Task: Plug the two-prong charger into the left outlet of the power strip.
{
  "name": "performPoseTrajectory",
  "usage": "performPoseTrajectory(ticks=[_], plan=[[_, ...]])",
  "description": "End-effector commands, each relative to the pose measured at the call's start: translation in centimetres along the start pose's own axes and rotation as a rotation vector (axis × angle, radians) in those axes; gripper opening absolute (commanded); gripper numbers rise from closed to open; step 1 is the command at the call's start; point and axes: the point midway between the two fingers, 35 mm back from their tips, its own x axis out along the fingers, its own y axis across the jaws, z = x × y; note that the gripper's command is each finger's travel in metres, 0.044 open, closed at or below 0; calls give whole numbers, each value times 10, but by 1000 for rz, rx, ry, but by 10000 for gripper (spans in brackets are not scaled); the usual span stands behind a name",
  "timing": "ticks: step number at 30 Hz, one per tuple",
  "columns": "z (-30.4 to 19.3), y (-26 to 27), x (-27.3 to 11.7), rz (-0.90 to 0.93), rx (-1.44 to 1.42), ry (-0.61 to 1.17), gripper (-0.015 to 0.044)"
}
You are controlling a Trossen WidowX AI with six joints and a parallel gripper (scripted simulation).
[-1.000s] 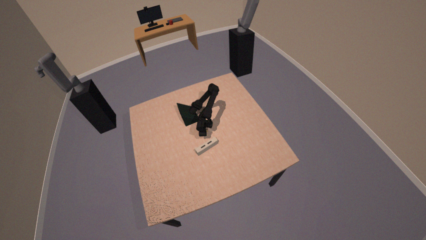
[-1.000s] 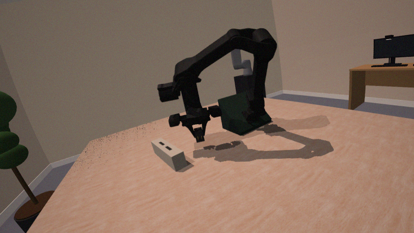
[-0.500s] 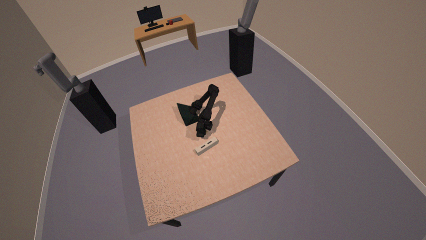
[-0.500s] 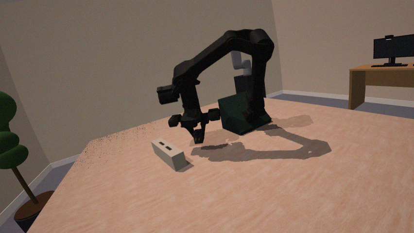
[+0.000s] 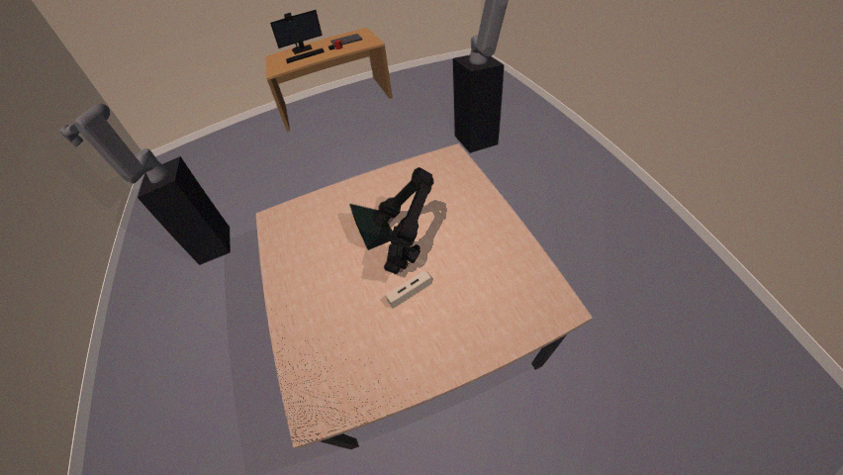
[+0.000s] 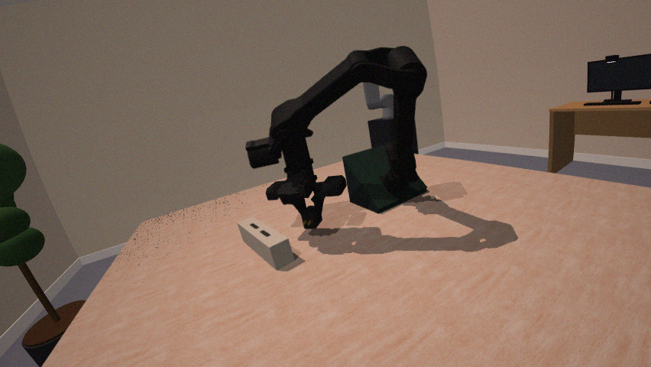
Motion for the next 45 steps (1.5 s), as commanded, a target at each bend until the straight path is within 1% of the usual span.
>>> performPoseTrajectory(ticks=[1,29,45], plan=[[0,-1,3,6,70,-3,0],[-4,-6,18,33,495,9,0],[8,-16,17,34,519,10,0]])
